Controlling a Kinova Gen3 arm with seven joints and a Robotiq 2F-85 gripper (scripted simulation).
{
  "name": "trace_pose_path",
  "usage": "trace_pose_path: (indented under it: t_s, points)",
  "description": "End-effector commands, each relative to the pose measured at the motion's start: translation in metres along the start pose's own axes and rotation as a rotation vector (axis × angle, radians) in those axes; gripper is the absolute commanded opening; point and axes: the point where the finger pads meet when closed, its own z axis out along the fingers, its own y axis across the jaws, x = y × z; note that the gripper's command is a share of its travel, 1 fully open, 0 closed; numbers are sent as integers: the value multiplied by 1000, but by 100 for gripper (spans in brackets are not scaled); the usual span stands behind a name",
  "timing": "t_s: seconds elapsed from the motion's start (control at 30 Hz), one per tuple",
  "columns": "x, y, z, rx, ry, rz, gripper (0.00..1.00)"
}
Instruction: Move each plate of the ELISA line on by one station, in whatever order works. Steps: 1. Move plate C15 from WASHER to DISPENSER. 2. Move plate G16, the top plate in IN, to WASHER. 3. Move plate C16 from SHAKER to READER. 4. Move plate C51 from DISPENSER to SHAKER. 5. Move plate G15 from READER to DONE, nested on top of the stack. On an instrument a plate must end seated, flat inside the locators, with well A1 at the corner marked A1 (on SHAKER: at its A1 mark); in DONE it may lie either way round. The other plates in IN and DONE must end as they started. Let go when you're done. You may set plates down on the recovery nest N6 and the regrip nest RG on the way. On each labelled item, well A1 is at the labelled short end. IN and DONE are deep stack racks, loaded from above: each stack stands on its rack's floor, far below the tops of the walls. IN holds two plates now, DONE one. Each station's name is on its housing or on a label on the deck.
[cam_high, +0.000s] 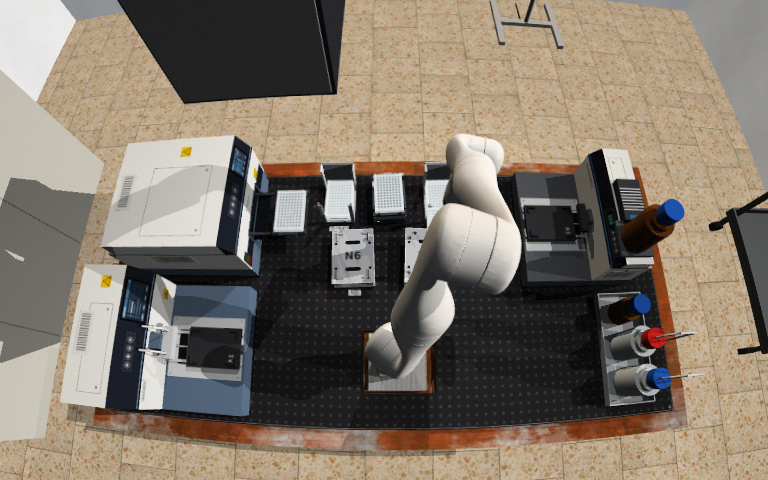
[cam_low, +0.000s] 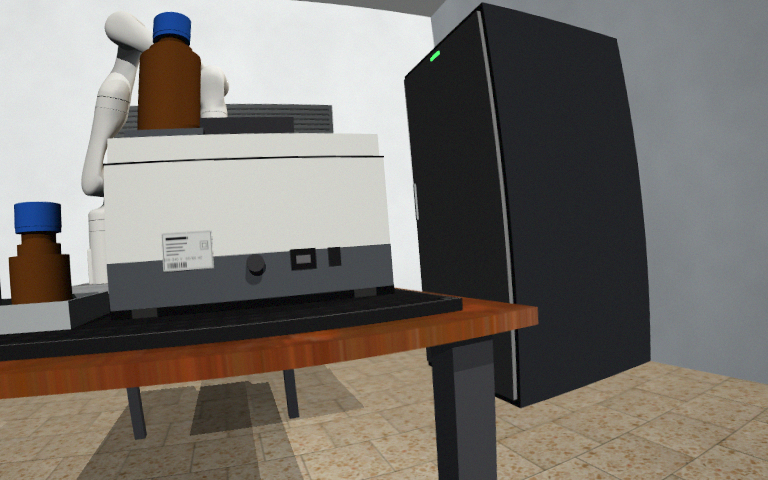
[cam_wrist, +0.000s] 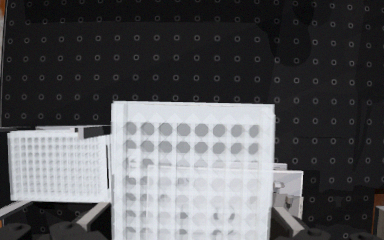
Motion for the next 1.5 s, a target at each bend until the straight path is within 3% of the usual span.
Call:
trace_pose_path:
  t_s: [0.0,1.47]
  points:
    - [12,-5,0,1,0,0,94]
    - [130,-46,-1,1,1,1,94]
